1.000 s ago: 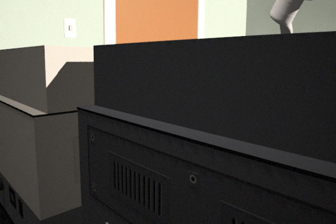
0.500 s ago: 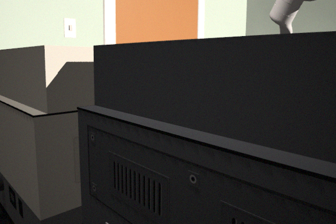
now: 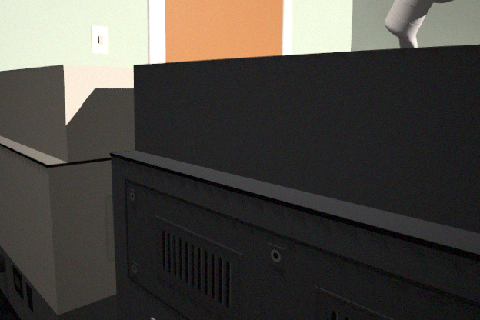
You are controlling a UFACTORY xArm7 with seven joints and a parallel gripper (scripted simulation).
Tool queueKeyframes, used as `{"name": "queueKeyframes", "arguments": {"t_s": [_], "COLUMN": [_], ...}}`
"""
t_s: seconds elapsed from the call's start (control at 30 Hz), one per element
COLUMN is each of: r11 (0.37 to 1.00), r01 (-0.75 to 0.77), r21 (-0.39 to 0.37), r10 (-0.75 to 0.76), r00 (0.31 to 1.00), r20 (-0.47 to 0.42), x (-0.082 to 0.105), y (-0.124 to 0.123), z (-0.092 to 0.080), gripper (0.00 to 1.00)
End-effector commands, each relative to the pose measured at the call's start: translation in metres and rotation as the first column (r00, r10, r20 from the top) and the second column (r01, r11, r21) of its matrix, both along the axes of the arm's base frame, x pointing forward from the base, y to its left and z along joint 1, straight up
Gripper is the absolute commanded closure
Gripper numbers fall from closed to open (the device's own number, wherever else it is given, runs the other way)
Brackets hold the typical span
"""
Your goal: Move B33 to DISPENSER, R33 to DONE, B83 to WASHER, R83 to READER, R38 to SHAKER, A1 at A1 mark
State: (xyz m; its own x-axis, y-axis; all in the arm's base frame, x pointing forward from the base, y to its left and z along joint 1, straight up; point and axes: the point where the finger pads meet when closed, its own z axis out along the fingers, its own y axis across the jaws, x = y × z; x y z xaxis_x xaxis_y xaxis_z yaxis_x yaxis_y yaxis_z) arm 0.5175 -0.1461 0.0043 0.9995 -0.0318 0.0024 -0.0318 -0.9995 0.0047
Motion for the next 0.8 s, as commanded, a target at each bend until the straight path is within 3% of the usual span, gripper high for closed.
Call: {"name": "queueKeyframes", "arguments": {"t_s": [0.0, 0.77], "r11": [1.0, 1.0], "r01": [0.0, 0.0], "r21": [-0.001, -0.001], "r10": [0.0, 0.0], "r00": [1.0, 1.0], "r20": [0.005, 0.005], "x": [0.0018, 0.0019], "y": [-0.0006, -0.0006], "z": [0.0012, -0.0011], "gripper": [0.0, 0.0]}}
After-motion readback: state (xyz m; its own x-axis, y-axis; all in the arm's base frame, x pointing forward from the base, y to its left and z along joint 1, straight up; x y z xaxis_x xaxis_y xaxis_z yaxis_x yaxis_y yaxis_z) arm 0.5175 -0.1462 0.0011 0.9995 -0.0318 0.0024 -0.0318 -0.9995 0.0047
